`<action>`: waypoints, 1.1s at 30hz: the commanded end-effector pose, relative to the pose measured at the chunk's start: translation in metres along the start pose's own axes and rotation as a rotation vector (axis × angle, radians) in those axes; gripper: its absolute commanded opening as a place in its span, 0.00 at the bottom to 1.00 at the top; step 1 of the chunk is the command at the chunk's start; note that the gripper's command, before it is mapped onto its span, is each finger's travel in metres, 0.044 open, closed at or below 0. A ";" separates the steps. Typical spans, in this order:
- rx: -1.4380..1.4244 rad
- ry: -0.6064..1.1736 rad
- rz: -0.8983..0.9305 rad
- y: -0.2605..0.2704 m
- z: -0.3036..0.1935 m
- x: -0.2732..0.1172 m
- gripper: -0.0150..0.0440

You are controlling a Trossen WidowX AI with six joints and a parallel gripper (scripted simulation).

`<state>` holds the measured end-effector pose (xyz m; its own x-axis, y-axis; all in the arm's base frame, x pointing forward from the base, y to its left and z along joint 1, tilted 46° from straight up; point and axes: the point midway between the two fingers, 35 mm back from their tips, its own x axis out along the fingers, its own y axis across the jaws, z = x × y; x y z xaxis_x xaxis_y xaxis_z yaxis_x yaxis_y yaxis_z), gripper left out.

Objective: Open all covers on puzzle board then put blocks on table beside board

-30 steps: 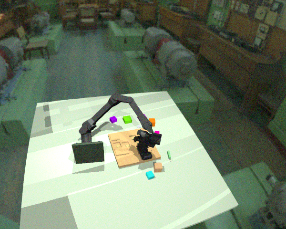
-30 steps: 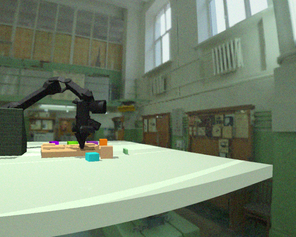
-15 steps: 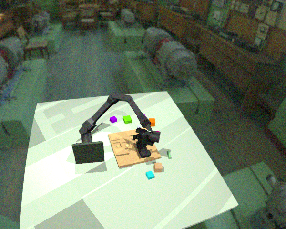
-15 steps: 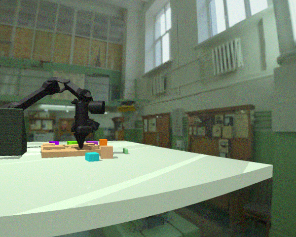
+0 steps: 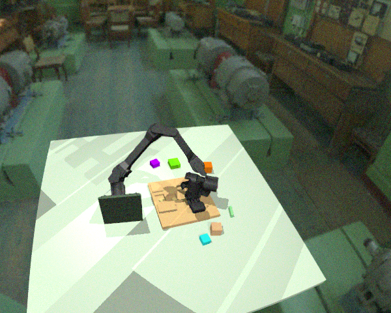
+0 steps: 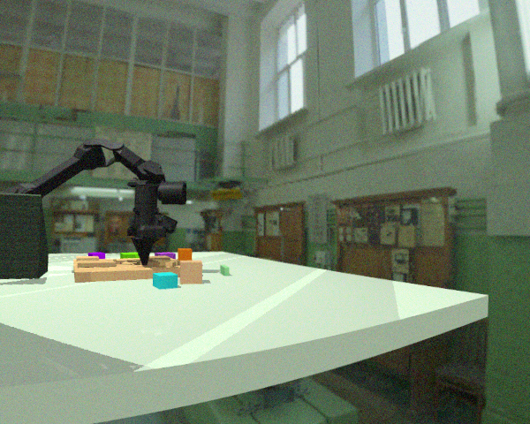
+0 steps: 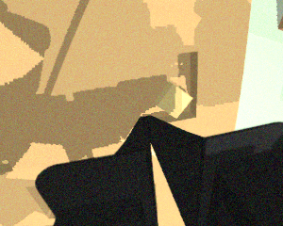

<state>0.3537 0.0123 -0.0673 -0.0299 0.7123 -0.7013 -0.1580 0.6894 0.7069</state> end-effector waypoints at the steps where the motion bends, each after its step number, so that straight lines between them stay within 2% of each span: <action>1: 0.001 -0.001 0.006 0.008 0.001 0.001 0.25; 33: 0.001 -0.002 0.008 0.038 0.018 0.001 0.25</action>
<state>0.3626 0.0372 -0.0432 -0.0297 0.7132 -0.7003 -0.1587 0.6884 0.7078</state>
